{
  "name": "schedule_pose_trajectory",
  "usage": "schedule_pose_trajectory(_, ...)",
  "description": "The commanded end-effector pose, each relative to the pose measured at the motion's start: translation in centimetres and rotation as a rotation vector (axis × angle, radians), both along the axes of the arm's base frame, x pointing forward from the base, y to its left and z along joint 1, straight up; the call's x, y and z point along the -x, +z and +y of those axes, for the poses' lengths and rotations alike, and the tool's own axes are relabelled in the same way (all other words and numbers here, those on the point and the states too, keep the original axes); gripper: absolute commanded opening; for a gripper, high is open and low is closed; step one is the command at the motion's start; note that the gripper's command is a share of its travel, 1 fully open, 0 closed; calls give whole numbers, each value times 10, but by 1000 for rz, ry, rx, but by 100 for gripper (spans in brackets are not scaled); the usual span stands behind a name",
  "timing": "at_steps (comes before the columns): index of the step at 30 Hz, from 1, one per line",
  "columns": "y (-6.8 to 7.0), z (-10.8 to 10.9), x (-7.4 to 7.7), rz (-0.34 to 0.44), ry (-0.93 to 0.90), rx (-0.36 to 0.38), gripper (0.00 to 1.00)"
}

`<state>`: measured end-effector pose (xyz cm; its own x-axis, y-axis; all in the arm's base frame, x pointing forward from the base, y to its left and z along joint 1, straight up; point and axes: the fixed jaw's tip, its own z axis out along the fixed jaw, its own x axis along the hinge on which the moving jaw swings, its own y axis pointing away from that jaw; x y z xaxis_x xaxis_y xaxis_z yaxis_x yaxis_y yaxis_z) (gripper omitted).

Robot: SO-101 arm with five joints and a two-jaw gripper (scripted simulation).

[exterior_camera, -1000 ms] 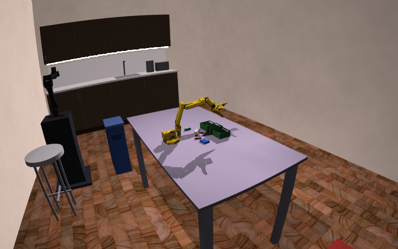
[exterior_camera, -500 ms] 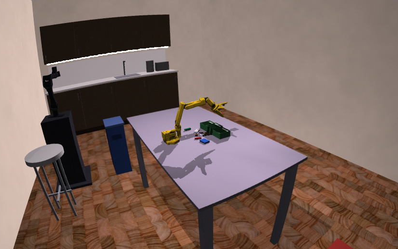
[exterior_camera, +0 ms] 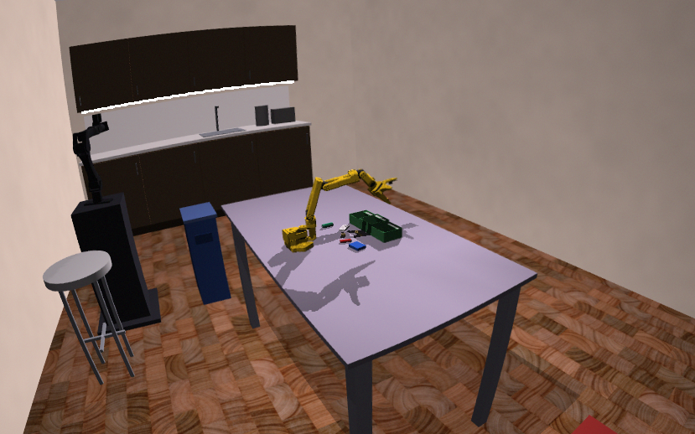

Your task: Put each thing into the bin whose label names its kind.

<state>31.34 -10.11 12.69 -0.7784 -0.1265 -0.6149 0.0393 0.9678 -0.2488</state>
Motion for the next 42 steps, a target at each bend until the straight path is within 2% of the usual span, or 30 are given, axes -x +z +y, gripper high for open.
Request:
schedule_pose_trajectory(1, 14, -4, -2, -50, -6, 21, 100)
schedule_pose_trajectory(6, 7, -5, -2, -26, -6, 13, 100)
schedule_pose_trajectory(13, -18, -5, -2, 52, -6, -15, 100)
schedule_pose_trajectory(15, -18, -5, -2, 52, -6, -15, 100)
schedule_pose_trajectory(20, -38, -4, -1, 112, -6, -36, 100)
schedule_pose_trajectory(24, -48, -4, 0, 144, -6, -47, 100)
schedule_pose_trajectory(42, -52, -3, 2, 163, -5, -54, 100)
